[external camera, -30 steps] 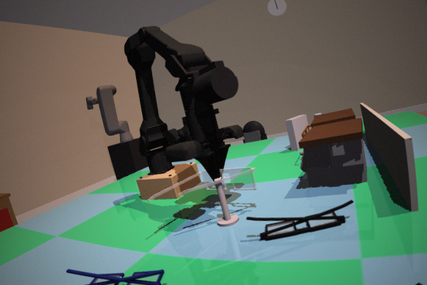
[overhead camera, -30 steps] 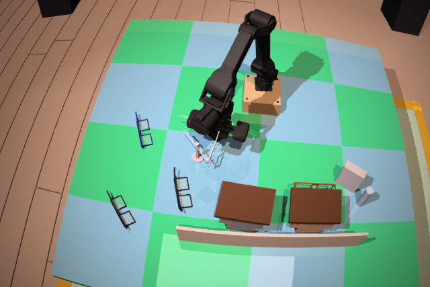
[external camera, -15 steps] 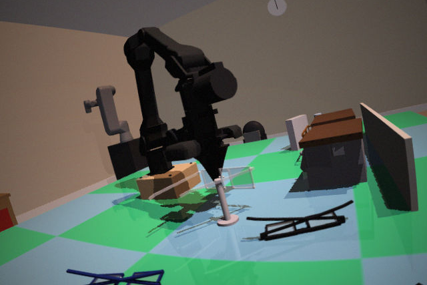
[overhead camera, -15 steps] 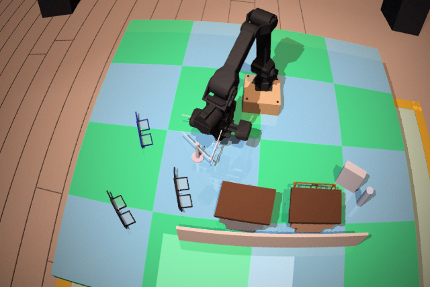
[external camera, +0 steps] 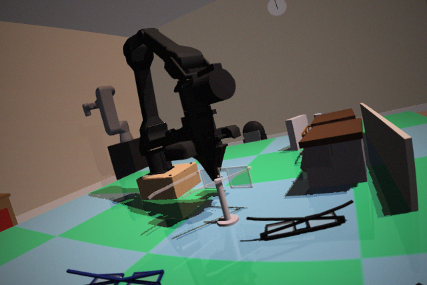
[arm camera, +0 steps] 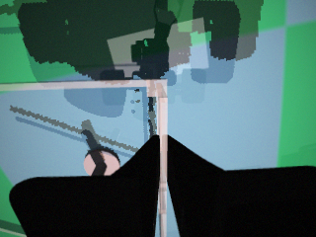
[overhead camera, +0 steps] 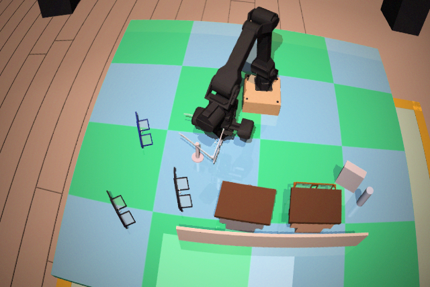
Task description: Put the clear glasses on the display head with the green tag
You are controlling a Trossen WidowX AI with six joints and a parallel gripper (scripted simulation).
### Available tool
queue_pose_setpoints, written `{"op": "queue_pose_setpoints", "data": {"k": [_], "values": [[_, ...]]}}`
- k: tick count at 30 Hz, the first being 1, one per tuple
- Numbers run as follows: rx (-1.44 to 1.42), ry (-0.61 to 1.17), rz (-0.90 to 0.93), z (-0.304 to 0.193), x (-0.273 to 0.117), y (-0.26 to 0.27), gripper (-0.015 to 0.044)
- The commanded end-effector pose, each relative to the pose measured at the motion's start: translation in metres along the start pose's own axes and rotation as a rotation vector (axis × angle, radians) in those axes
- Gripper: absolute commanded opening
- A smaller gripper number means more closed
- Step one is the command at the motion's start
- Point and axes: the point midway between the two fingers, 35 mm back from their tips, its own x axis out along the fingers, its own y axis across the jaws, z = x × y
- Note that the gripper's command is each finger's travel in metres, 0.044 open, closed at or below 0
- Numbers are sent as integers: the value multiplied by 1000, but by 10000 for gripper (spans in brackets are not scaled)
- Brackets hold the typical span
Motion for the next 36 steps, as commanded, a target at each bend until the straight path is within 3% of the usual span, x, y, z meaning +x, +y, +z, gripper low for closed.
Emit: {"op": "queue_pose_setpoints", "data": {"k": [1, 36], "values": [[3, -5, 1, 4, 1, -1, 0], [3, -6, 0, 23, 1, -8, 0]]}}
